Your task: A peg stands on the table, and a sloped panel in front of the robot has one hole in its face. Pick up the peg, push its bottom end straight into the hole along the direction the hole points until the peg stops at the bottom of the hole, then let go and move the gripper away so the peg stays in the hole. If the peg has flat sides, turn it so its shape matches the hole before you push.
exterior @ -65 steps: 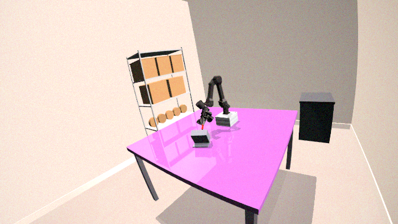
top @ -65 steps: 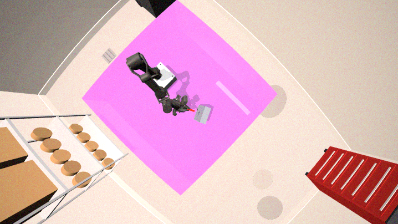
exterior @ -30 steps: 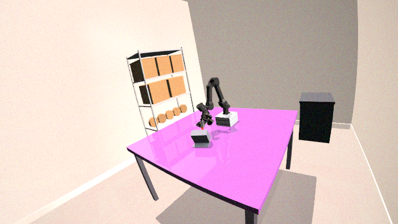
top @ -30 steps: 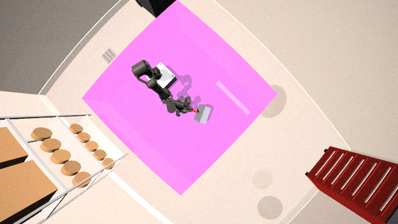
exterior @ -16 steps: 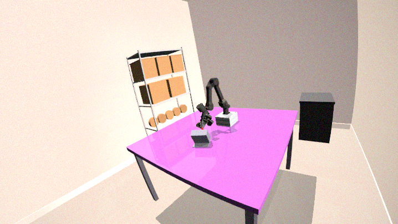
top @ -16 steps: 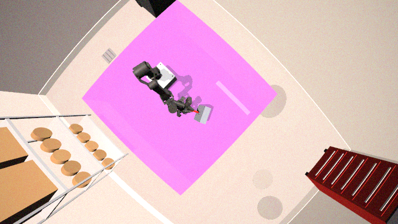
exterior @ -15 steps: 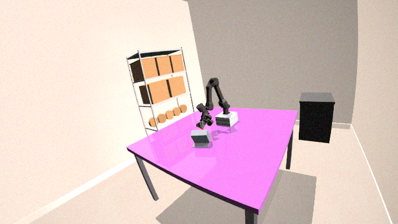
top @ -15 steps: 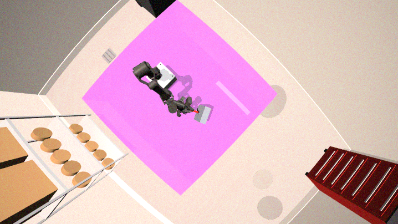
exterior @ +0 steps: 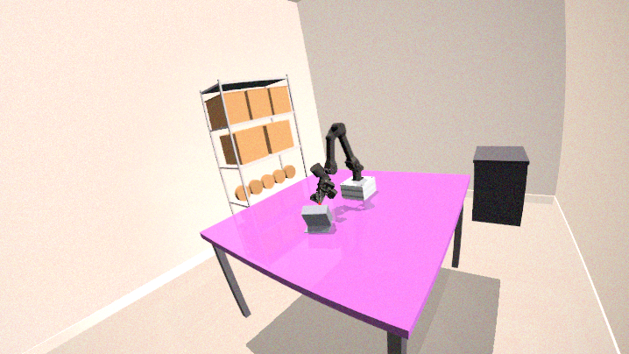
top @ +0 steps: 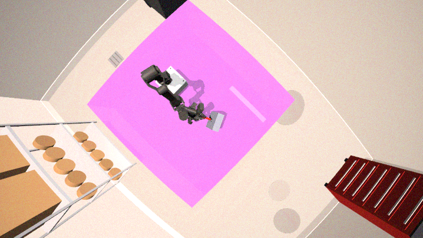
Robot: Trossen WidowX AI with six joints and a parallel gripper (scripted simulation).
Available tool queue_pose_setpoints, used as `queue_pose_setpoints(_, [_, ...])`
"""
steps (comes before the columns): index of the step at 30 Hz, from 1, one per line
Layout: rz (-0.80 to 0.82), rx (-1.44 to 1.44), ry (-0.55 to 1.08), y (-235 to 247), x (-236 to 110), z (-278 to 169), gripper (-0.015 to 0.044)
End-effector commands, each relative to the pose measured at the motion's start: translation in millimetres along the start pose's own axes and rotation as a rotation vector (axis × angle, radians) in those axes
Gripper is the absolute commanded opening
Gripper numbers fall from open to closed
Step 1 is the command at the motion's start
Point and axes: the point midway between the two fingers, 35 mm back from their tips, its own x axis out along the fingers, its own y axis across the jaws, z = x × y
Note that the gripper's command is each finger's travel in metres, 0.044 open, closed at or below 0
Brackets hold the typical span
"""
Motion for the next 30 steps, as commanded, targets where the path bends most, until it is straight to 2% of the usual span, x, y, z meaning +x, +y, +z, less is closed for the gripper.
queue_pose_setpoints(1, [-0.003, -0.004, 0.002, -1, 0, -2, 0.0000])
queue_pose_setpoints(30, [-0.004, -0.004, 0.003, -1, 11, -4, 0.0000])
